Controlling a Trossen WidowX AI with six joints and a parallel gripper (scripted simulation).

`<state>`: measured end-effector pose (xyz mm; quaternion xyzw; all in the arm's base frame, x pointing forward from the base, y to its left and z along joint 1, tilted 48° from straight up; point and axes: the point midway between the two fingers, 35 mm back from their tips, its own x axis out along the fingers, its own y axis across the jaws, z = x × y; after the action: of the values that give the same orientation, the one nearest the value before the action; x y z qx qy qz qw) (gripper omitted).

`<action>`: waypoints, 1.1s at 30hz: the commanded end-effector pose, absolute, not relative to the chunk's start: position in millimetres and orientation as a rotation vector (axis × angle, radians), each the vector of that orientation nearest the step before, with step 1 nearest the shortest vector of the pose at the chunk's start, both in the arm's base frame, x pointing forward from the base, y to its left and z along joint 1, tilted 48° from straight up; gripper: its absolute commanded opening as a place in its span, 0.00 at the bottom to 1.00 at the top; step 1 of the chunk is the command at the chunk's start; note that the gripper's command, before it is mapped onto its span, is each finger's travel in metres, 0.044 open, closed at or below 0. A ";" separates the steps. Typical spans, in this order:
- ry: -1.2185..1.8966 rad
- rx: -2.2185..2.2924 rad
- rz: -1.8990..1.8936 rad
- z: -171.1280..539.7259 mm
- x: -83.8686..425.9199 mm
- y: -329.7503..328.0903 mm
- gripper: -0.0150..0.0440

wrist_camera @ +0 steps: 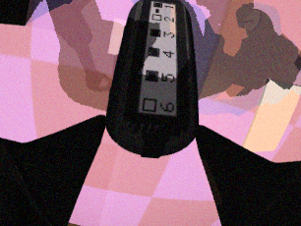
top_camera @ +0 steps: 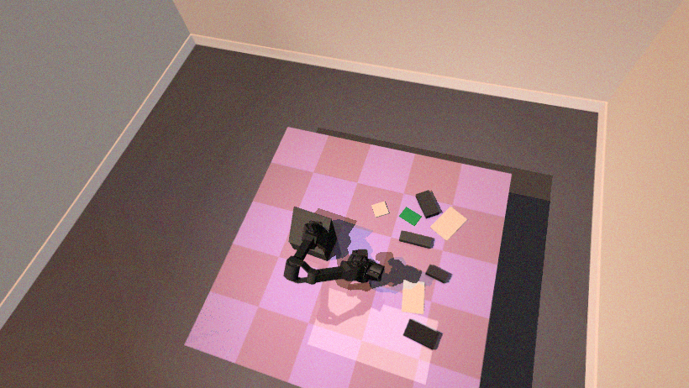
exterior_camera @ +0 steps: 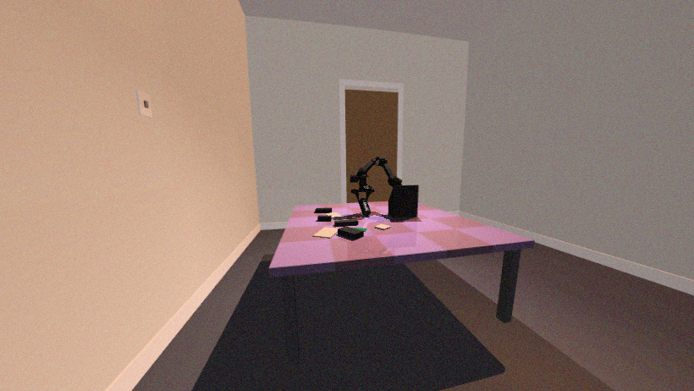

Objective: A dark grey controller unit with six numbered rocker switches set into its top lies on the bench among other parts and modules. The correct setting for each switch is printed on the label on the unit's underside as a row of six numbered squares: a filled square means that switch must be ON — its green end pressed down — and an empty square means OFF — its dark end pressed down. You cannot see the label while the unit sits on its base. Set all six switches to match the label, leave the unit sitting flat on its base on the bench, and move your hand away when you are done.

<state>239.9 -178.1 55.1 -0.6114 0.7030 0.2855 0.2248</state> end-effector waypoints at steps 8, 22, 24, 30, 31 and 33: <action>1.937 -1.684 0.793 51.2 239.8 -168.2 0.82; 1.936 -1.684 0.794 47.7 240.1 -159.7 0.82; 1.936 -1.684 0.794 47.3 240.2 -158.7 0.82; 1.936 -1.683 0.794 46.5 240.7 -155.7 0.82; 1.936 -1.683 0.794 46.5 240.9 -154.9 0.82; 1.936 -1.683 0.794 46.0 241.4 -152.5 0.82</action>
<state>241.4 -156.5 48.2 -0.6123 0.7030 0.2846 0.2233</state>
